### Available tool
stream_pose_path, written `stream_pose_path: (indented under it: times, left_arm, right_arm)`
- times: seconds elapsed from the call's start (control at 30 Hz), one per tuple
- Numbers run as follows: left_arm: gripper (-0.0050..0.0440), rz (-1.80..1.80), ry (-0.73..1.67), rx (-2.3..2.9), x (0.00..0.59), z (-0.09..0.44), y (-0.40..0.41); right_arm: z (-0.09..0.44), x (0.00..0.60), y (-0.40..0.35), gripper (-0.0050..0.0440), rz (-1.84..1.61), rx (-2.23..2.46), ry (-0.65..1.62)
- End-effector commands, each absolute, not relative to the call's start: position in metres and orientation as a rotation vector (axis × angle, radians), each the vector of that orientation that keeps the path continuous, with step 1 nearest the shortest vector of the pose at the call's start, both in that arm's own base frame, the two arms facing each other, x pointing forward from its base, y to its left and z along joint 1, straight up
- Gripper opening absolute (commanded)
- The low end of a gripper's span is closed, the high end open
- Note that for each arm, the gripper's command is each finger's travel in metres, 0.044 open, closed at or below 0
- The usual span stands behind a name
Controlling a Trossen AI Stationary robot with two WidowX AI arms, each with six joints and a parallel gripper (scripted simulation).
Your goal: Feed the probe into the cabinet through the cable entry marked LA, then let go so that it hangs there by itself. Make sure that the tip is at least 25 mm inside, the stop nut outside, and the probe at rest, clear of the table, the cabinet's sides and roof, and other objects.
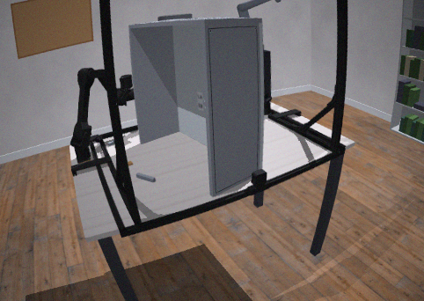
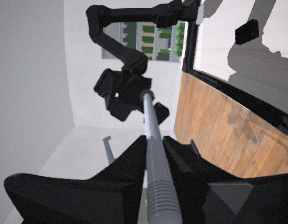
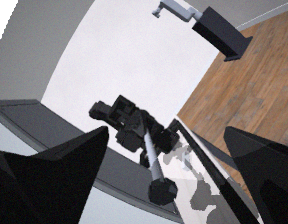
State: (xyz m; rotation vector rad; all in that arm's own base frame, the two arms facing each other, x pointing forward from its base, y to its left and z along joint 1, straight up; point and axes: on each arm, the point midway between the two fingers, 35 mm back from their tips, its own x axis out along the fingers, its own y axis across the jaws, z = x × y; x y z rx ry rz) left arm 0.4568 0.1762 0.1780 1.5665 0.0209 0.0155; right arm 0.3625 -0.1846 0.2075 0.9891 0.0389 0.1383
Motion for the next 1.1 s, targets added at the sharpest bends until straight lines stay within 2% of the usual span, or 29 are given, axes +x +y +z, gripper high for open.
stream_pose_path:
  times: [0.0,0.6,1.07]
  left_arm:
    - [0.0,0.021,0.021,1.571,0.457,0.179,0.177]
    - [0.0,0.021,0.021,1.571,0.457,0.179,0.177]
    - [0.0,0.021,0.021,1.571,0.457,0.179,0.177]
  right_arm:
    - [0.193,0.345,-0.182,0.044,0.198,1.15,0.114]
    - [0.179,0.302,-0.172,0.044,0.321,1.478,0.297]
    - [0.176,0.293,-0.17,0.044,0.341,1.542,0.34]
